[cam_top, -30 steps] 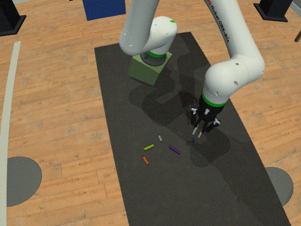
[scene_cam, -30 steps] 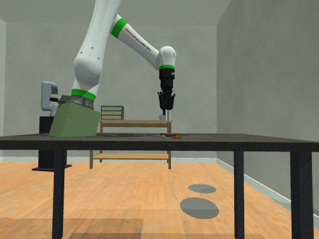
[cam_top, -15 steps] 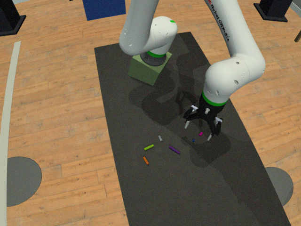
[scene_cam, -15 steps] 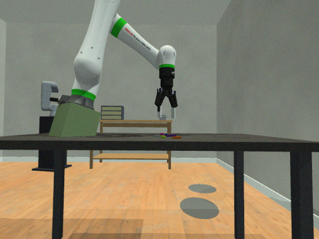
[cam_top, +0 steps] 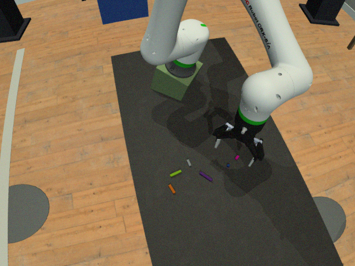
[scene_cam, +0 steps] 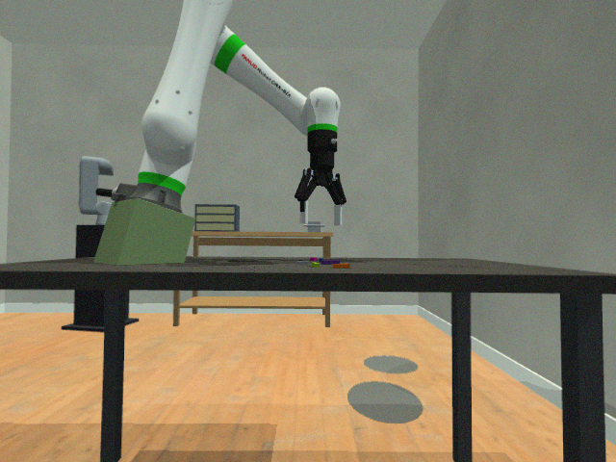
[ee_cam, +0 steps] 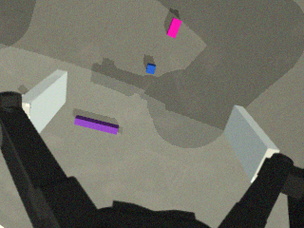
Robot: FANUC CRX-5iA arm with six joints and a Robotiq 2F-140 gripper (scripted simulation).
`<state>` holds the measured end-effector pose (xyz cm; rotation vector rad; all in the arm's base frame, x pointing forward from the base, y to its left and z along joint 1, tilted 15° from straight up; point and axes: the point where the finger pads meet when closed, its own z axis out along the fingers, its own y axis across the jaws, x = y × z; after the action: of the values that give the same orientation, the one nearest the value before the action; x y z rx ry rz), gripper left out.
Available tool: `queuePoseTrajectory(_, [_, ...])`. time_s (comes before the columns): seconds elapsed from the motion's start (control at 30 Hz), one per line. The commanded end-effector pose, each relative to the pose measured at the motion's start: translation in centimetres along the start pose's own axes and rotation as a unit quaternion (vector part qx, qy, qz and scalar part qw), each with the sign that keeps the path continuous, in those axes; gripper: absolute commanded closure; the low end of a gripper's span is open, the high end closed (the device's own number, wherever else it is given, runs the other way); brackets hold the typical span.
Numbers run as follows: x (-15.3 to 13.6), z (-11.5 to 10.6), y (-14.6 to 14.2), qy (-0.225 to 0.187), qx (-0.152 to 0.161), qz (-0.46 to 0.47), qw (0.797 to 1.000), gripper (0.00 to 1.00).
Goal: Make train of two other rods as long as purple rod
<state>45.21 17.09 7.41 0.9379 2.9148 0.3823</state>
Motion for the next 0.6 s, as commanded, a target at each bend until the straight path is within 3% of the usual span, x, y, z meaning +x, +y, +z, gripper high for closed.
queuePoseTrajectory(0.0, [-0.3,0.0,-0.2,0.000,0.000,0.025,1.000,0.00])
queuePoseTrajectory(0.2, [-1.0,0.1,-0.7,0.000,0.001,0.100,0.995,0.00])
queuePoseTrajectory(0.57, [-2.8,0.4,-2.2,-0.001,0.002,0.284,0.959,0.00])
